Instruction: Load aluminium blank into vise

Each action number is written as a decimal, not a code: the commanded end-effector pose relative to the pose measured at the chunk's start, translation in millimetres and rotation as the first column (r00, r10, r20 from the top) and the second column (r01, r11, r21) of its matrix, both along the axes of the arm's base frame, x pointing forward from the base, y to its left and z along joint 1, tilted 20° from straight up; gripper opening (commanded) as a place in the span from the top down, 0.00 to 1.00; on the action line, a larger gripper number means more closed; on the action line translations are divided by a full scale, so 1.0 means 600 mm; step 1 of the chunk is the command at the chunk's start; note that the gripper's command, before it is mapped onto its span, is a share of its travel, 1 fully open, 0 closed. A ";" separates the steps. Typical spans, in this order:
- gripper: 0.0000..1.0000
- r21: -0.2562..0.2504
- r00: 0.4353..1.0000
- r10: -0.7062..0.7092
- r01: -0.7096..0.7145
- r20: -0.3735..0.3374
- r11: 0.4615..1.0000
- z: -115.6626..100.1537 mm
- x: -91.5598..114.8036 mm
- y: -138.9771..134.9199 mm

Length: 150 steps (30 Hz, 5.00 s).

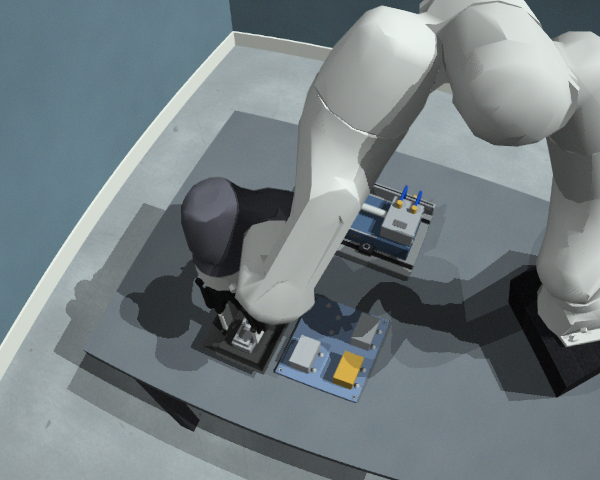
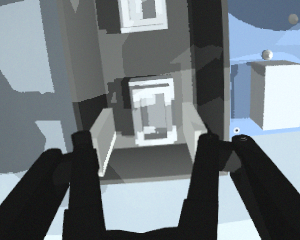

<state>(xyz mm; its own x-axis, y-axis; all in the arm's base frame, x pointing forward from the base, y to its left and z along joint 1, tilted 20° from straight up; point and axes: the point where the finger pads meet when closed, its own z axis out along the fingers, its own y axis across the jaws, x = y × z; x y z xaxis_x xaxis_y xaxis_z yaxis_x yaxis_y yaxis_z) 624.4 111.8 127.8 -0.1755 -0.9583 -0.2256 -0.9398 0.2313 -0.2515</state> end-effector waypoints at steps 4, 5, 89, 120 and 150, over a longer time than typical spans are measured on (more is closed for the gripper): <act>0.60 0.000 1.000 0.005 -0.005 -0.005 1.000 0.024 -0.011 -0.005; 0.60 0.000 1.000 0.005 -0.005 -0.005 1.000 0.031 -0.013 -0.006; 1.00 -0.002 1.000 0.011 -0.011 -0.003 1.000 0.159 -0.265 -0.007; 0.60 -0.002 1.000 0.011 -0.011 -0.003 1.000 0.159 -0.265 -0.007; 0.60 -0.002 1.000 0.012 -0.012 -0.004 1.000 0.065 -0.236 0.010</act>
